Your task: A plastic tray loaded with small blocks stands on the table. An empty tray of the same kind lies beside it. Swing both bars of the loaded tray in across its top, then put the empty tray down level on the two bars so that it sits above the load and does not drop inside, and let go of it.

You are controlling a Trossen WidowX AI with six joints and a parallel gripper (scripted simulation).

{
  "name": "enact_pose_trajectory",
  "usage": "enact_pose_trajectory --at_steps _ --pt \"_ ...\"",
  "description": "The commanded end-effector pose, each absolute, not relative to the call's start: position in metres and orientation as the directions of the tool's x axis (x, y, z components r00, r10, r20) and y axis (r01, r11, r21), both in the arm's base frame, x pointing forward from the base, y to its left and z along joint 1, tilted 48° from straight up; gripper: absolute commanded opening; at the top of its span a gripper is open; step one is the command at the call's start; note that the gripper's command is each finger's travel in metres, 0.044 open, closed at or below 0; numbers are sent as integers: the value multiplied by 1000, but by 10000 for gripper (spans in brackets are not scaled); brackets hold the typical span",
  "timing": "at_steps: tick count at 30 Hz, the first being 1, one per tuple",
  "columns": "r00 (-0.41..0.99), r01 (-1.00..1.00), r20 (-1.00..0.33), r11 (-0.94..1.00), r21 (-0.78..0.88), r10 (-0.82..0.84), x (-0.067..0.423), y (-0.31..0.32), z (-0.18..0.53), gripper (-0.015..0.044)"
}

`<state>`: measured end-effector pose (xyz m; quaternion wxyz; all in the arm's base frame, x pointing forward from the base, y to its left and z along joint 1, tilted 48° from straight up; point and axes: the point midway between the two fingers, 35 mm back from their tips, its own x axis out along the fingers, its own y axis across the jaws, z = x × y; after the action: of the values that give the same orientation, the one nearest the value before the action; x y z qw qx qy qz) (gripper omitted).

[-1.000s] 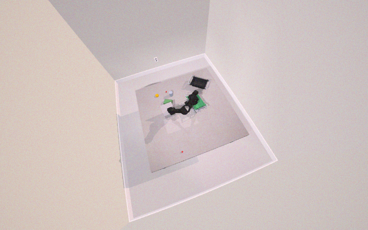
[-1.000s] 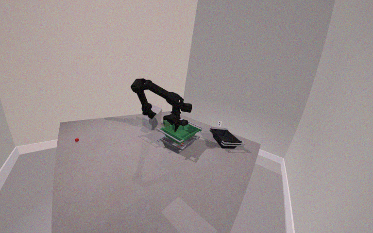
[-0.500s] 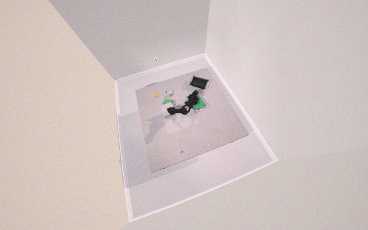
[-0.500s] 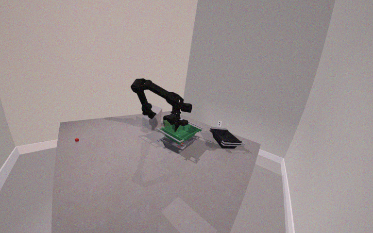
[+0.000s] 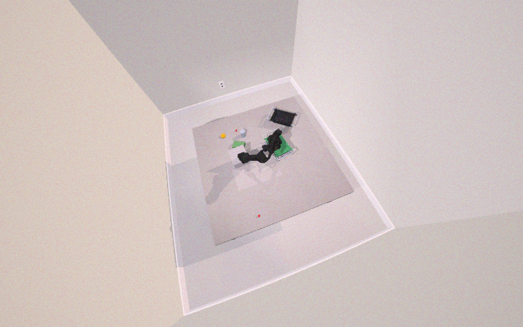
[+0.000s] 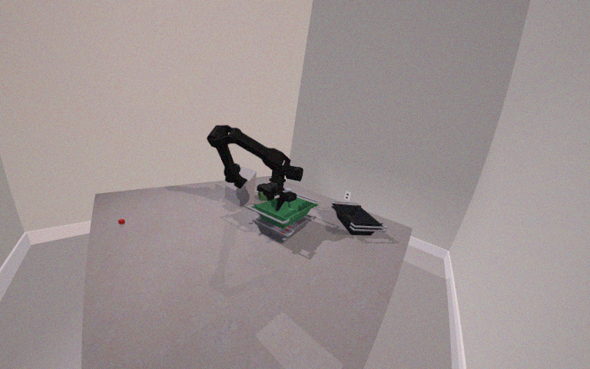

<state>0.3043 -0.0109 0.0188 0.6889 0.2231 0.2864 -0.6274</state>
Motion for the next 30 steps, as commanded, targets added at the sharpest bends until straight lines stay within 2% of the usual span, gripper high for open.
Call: enact_pose_trajectory --at_steps 1,14,22,30 --pt "46 992 -675 116 -58 -736 304 -11 18 249" --pt "46 992 -675 116 -58 -736 304 -11 18 440" --pt "49 992 -675 113 -52 -736 305 -9 21 440" --pt "49 992 -681 117 -54 -730 308 24 47 440"
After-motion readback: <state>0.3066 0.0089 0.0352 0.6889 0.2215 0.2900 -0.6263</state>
